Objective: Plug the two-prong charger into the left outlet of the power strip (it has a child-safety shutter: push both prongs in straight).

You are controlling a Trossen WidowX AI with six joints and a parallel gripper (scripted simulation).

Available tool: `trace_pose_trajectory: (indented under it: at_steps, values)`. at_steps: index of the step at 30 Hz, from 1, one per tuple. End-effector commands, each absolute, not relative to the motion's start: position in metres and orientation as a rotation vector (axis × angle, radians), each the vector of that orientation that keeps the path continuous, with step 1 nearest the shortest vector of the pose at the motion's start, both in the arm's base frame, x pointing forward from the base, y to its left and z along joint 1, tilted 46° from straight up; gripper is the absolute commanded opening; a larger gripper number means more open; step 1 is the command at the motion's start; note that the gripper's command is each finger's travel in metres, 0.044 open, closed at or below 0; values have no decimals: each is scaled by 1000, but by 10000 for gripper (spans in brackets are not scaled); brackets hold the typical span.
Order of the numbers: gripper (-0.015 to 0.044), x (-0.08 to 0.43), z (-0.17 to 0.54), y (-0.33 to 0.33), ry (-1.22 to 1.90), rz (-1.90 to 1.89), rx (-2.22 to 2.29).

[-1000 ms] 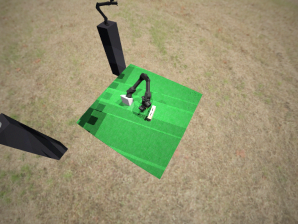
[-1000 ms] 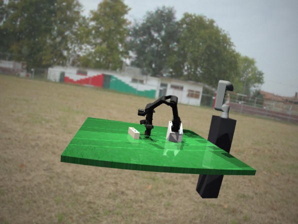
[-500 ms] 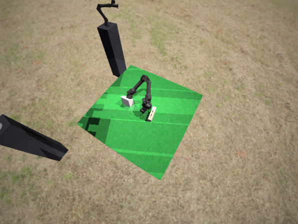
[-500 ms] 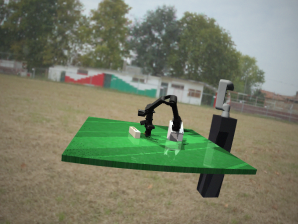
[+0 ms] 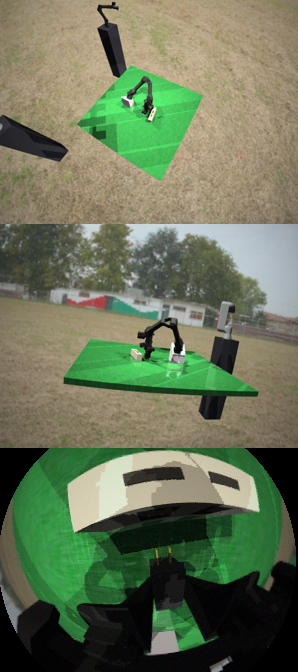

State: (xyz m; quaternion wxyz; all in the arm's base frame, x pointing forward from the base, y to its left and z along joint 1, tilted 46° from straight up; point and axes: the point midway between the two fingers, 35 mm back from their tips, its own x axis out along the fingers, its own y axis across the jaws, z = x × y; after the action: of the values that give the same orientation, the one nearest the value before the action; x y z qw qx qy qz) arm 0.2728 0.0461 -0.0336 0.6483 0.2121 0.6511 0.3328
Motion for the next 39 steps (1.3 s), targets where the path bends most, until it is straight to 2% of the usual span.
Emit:
trace_pose_trajectory:
  at_steps: [1,39]
  values:
    - [0,277,-34,48,1477,767,477]
    - [0,296,-34,52,1460,791,449]
